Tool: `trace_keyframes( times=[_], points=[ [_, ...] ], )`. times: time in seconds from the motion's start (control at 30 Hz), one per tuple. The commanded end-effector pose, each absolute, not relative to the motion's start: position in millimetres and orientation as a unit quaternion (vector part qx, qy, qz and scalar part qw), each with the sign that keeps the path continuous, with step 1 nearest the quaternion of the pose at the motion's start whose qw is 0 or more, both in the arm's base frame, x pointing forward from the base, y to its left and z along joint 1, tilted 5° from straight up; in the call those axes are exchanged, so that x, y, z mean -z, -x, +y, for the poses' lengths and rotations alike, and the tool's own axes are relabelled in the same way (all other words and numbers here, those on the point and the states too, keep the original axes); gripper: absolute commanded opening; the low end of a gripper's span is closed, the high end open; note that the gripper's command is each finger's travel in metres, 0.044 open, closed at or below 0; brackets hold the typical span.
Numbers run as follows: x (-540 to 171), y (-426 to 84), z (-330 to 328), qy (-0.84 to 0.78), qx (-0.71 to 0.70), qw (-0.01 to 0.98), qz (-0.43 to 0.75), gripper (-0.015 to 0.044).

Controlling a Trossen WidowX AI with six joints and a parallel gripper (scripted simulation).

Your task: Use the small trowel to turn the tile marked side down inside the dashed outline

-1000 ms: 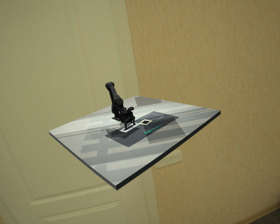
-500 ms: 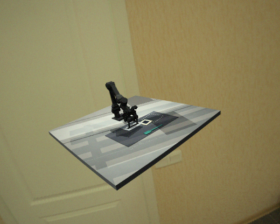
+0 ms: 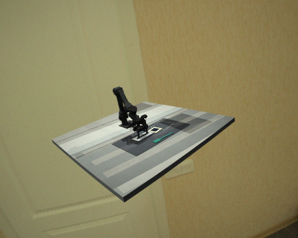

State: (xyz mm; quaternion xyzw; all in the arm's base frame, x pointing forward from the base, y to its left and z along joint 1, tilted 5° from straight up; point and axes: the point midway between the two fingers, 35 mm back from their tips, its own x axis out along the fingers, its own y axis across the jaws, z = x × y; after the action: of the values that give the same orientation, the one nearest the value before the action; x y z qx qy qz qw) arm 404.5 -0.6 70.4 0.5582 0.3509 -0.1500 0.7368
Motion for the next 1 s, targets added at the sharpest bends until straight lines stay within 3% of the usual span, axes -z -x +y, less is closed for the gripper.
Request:
trace_keyframes(
  times=[0.0, 0.97],
  points=[
    [-68.4, -406.4, 1.4, -0.560, 0.146, 0.740, 0.344, 0.0000],
    [-55.7, -395.7, 33.0, -0.560, 0.146, 0.739, 0.345, 0.0000]
  ],
)
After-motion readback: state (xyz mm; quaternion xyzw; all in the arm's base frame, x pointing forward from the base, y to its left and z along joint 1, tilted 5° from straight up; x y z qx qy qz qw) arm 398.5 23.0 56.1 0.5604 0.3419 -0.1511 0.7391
